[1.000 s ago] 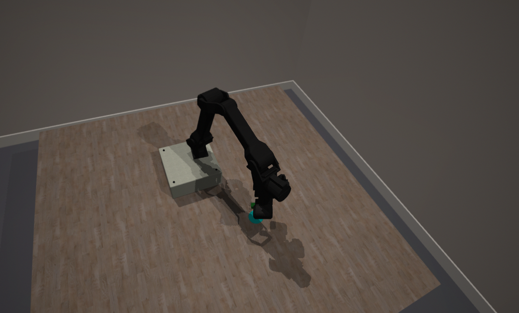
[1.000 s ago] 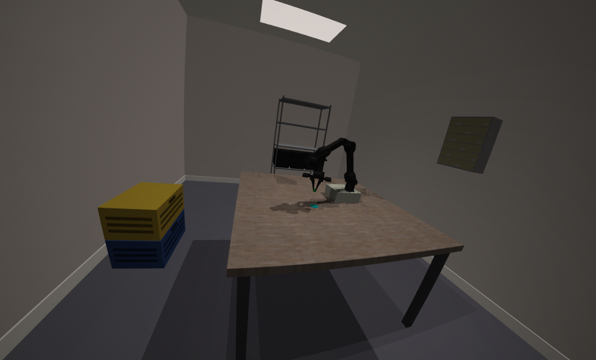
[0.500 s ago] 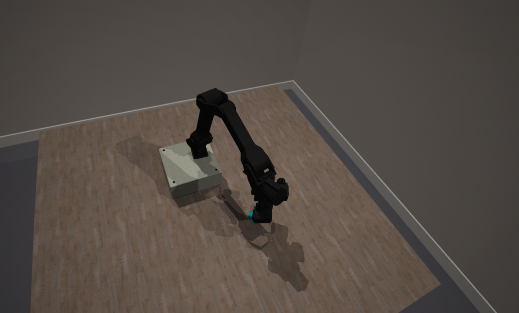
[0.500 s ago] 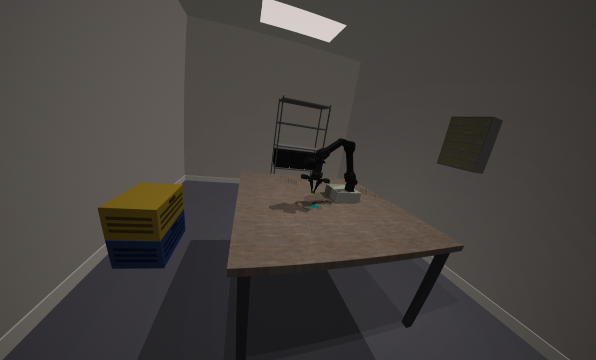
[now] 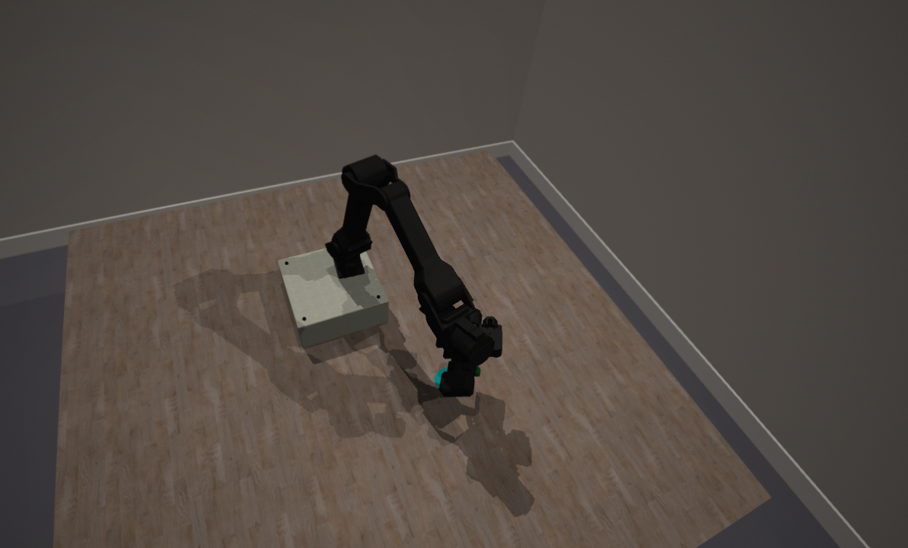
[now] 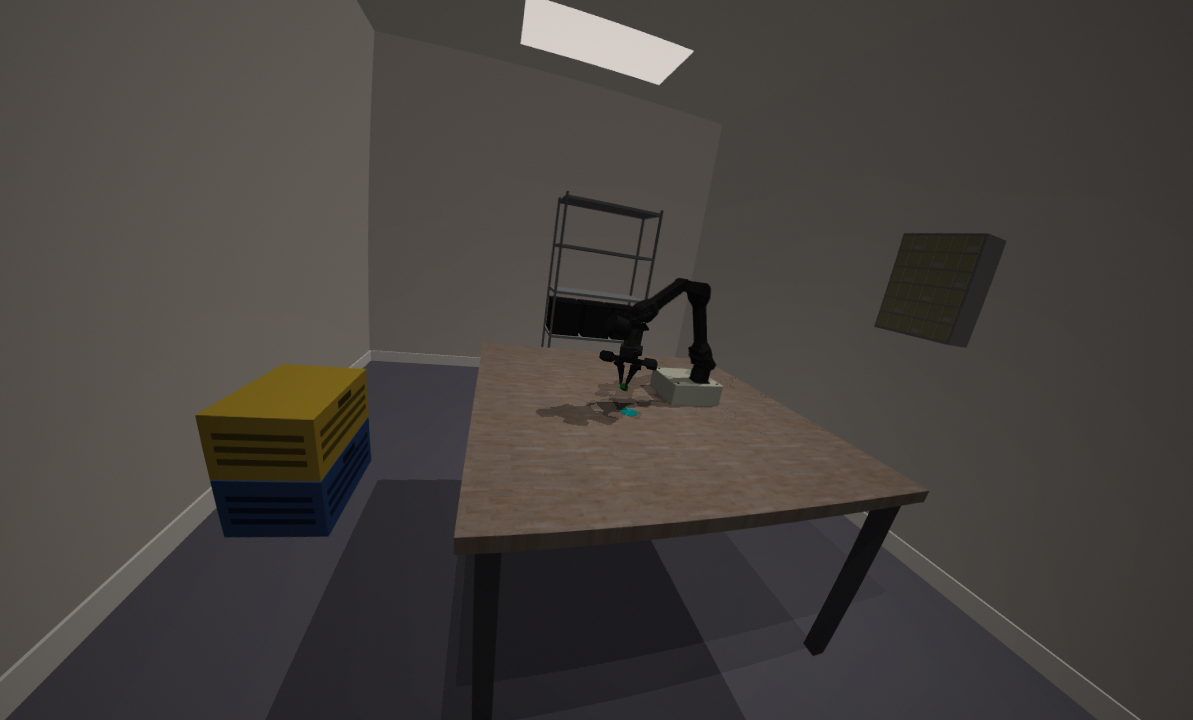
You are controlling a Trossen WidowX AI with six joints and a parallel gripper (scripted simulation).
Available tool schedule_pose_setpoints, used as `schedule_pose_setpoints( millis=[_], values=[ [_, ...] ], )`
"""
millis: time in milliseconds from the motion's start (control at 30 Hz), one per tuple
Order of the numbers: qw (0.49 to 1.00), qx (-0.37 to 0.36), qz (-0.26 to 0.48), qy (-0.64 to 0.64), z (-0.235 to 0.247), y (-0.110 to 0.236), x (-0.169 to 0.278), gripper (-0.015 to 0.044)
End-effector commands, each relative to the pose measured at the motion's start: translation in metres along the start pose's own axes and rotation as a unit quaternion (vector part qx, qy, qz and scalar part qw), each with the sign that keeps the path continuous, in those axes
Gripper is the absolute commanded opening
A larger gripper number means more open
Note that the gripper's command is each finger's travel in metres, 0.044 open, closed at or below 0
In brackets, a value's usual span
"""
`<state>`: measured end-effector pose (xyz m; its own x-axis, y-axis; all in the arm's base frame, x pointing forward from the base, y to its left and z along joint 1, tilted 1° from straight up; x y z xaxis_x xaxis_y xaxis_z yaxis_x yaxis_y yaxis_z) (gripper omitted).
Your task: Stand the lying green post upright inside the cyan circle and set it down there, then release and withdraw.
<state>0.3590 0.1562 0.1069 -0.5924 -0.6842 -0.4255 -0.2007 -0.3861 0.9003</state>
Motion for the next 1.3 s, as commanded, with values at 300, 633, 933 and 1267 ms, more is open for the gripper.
schedule_pose_setpoints(
  millis=[300, 633, 933, 1267],
  values=[
    [0.999, -0.012, -0.045, -0.016, -0.006, -0.006, 0.001, 0.0023],
    [0.996, -0.021, -0.079, -0.025, -0.011, -0.009, 0.002, 0.0023],
    [0.993, -0.029, -0.109, -0.031, -0.015, -0.012, 0.003, 0.0023],
    [0.989, -0.037, -0.142, -0.036, -0.018, -0.013, 0.005, 0.0023]
  ],
)
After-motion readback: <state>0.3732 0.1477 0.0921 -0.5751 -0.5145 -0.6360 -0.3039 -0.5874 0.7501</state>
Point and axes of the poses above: the point midway between the two fingers, 35 mm back from their tips, its own y axis back along the fingers, its own z axis across the jaws, x = y × z, the point moved 4 cm from there along y, back along the fingers, and after that the axes turned 12 degrees about -y, right-handed, at the moved point
